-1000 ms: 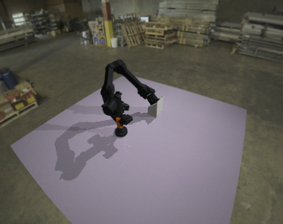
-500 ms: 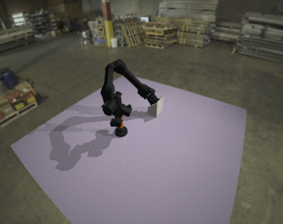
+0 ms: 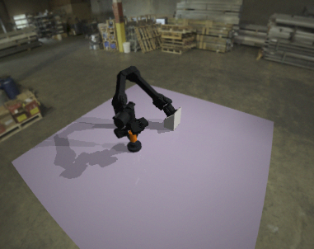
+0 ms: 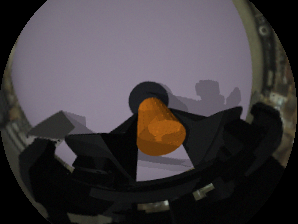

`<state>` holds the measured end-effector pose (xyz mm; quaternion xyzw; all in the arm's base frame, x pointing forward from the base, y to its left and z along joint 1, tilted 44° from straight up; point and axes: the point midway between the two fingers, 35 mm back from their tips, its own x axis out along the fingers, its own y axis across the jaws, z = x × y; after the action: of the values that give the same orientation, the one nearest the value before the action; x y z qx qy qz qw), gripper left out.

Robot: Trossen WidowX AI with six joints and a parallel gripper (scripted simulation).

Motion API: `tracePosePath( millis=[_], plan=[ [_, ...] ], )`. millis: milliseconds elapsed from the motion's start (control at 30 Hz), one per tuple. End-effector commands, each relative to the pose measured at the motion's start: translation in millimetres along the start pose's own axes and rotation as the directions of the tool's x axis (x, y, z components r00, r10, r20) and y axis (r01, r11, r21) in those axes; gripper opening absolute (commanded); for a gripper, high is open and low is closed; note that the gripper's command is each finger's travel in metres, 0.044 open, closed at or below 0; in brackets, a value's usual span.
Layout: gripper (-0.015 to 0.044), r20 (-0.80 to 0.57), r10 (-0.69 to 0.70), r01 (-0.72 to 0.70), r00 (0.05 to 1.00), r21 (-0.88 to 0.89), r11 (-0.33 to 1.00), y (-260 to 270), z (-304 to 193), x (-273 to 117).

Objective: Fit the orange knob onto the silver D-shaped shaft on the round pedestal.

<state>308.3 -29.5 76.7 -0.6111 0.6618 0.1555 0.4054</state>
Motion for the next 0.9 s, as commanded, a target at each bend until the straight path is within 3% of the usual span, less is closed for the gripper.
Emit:
tracePosePath(
  millis=[0,867],
  plan=[
    [0.0,0.0,-0.004,0.004,1.0,0.096,0.995,-1.3,0.6,-2.2],
    [0.0,0.0,-0.004,0.004,1.0,0.096,0.995,-0.3,-1.2,-1.7]
  ],
)
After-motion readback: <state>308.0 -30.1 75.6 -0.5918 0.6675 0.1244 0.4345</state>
